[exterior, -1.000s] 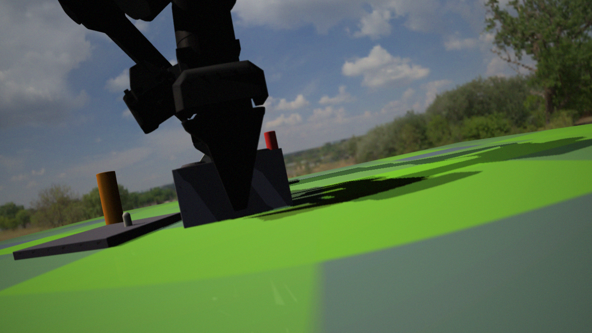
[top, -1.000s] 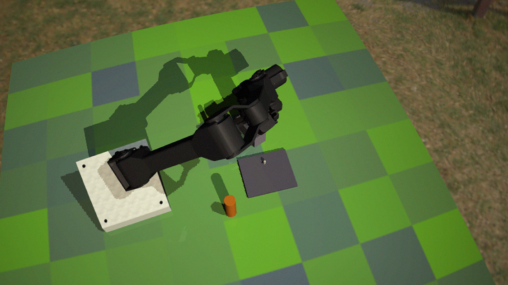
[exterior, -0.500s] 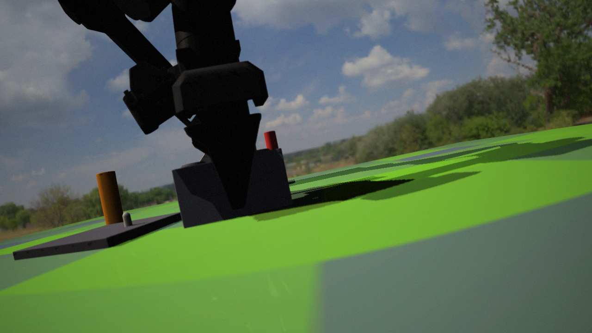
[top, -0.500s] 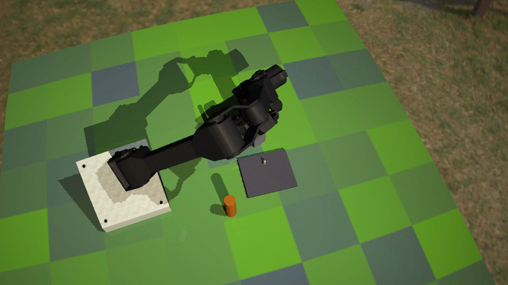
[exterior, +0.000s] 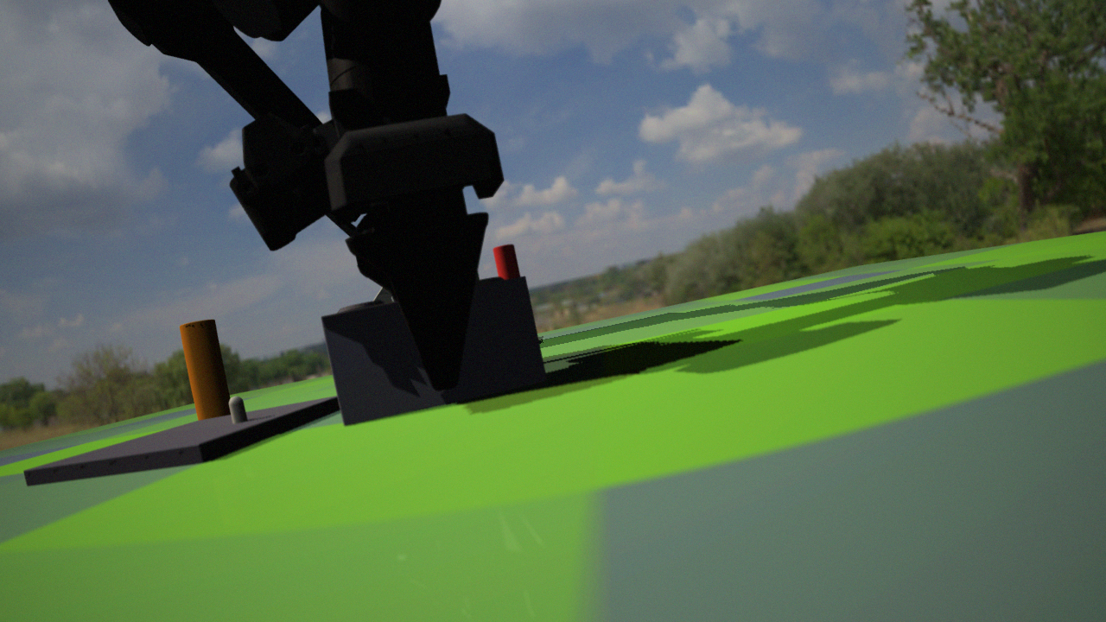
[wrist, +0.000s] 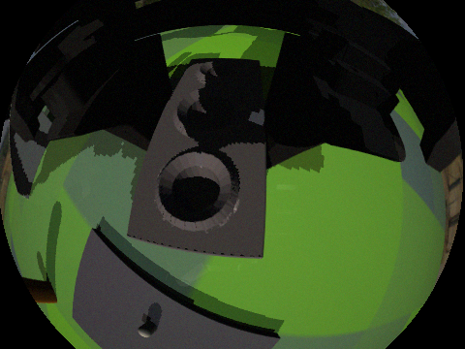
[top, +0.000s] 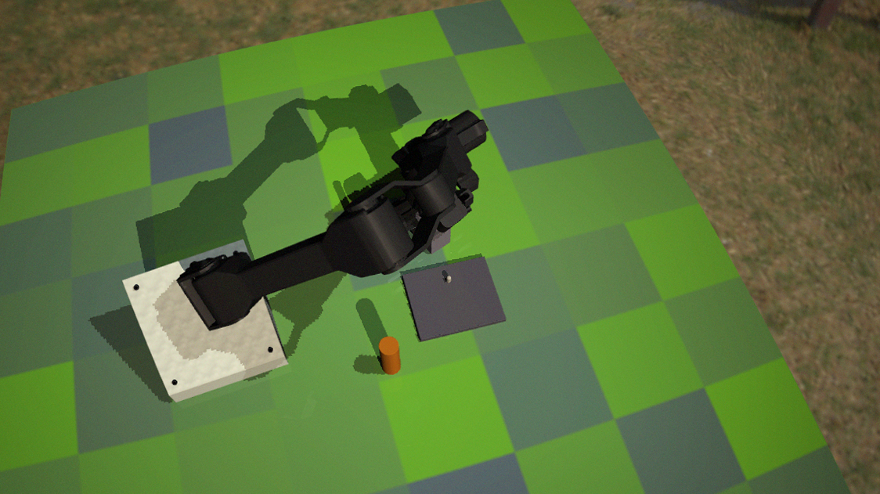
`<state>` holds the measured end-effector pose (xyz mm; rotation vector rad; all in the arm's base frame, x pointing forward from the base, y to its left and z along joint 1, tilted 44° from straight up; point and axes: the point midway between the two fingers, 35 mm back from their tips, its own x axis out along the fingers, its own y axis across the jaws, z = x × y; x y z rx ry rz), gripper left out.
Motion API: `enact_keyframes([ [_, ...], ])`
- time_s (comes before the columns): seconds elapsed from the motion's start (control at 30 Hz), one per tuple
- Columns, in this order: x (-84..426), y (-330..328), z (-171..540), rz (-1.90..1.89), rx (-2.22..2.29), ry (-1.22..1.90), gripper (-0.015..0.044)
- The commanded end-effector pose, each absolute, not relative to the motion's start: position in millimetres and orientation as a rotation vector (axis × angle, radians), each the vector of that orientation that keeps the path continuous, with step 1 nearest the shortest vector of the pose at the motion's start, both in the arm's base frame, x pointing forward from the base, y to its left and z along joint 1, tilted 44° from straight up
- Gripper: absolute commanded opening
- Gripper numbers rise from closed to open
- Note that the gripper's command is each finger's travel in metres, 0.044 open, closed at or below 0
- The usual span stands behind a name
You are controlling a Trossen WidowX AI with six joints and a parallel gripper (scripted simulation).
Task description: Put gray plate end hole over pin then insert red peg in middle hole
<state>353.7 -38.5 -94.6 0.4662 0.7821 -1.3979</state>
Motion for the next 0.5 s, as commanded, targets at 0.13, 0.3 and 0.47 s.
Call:
enact_keyframes([
  [0.13,357.5,-24.2,-83.2,-1.357,0.441,0.809,0.0000],
  [0.3,359.6,-14.3,-73.3,-1.360,0.446,0.808,0.0000],
  [0.47,361.1,-4.1,-62.6,-1.365,0.452,0.805,0.0000],
])
